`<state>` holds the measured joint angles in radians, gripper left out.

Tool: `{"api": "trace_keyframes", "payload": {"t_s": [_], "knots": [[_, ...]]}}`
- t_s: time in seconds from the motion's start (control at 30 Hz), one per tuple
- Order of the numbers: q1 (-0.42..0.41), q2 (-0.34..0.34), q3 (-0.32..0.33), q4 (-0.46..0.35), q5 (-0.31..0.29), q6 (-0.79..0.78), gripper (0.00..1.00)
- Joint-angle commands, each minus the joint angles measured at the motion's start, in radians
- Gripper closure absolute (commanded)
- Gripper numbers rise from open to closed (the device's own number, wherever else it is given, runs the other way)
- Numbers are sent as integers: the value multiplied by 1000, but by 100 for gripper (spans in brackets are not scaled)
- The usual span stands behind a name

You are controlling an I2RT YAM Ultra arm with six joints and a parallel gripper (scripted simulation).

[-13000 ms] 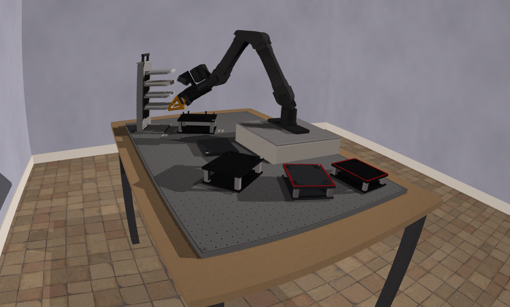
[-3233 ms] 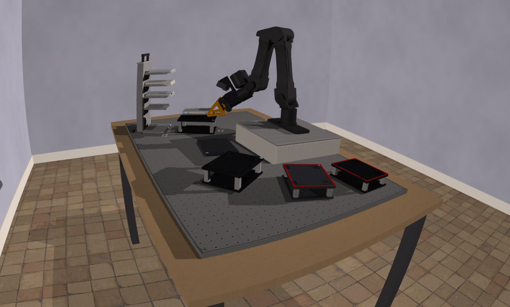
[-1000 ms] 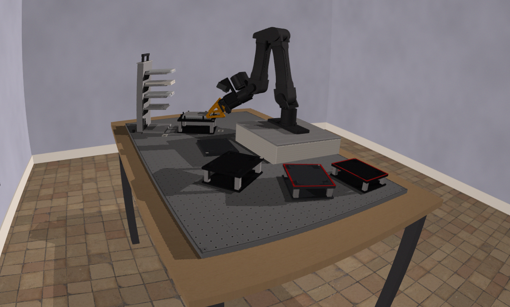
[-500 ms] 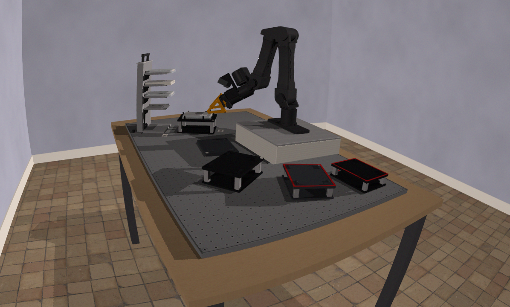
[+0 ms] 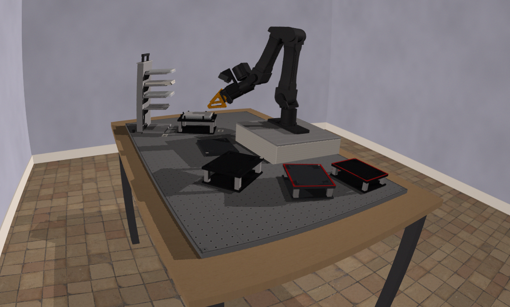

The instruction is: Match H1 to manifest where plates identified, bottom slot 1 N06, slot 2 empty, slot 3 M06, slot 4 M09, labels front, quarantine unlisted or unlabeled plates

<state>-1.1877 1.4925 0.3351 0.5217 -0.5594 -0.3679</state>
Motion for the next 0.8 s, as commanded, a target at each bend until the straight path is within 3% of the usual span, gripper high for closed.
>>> {"api": "trace_keyframes", "payload": {"t_s": [0.0, 0.6, 0.73, 0.77], "knots": [[-8, -53, 41, -56, -16, -8, 0], [-16, -174, 90, -232, -22, -14, 0], [62, -111, 193, -382, 72, -23, 0], [62, -111, 193, -382, 72, -23, 0]]}}
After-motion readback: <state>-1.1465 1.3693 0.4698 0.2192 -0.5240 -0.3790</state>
